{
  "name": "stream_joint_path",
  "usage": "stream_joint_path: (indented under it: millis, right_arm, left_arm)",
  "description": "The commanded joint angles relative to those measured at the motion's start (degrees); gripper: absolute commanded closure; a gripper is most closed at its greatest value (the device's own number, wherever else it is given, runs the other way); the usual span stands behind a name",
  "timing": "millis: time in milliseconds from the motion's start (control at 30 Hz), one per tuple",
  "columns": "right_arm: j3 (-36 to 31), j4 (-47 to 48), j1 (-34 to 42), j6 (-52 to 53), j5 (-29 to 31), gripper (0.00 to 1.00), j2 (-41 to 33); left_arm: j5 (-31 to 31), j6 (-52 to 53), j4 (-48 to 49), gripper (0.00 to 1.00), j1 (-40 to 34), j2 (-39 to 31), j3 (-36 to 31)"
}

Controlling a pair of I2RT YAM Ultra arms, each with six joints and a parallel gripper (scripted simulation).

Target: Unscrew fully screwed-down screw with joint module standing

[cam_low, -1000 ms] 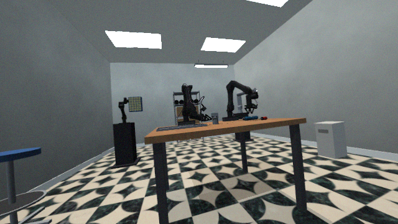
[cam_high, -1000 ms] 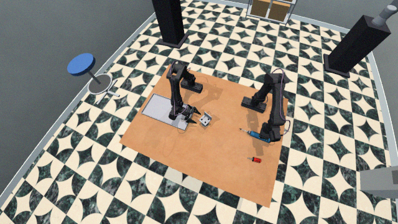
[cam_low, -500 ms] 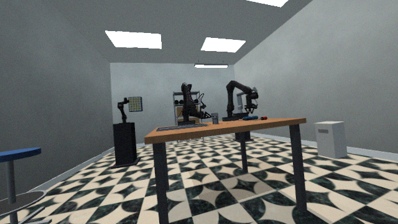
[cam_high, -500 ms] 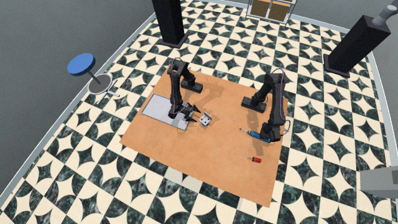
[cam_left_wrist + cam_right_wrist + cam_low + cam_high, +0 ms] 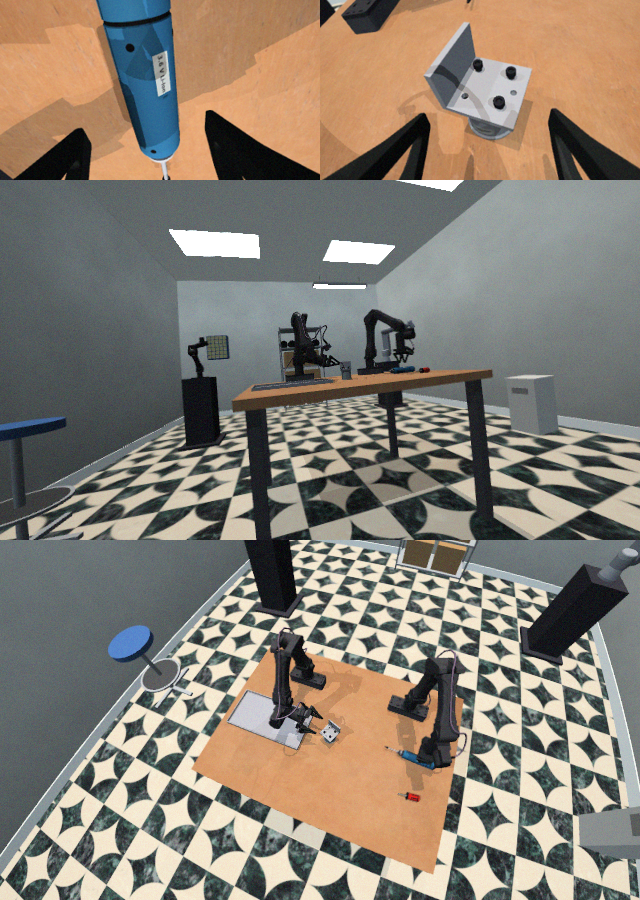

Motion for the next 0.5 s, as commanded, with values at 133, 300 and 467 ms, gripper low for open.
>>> stream_joint_path:
  millis: [133,300,467]
  right_arm:
    - [2.86,-5.37,0.23,-0.27,-1.36,0.14,-5.00]
    - [3.62,-7.40,0.19,-0.30,-1.35,0.14,-5.17]
    - [4.16,-8.88,0.21,-0.59,-1.36,0.14,-6.88]
  left_arm:
    - [0.04,0.51,-0.62,0.35,-0.57,-2.12,1.79]
    - [0.04,0.51,-0.62,0.35,-0.57,-2.12,1.79]
    - [0.04,0.51,-0.62,0.35,-0.57,-2.12,1.79]
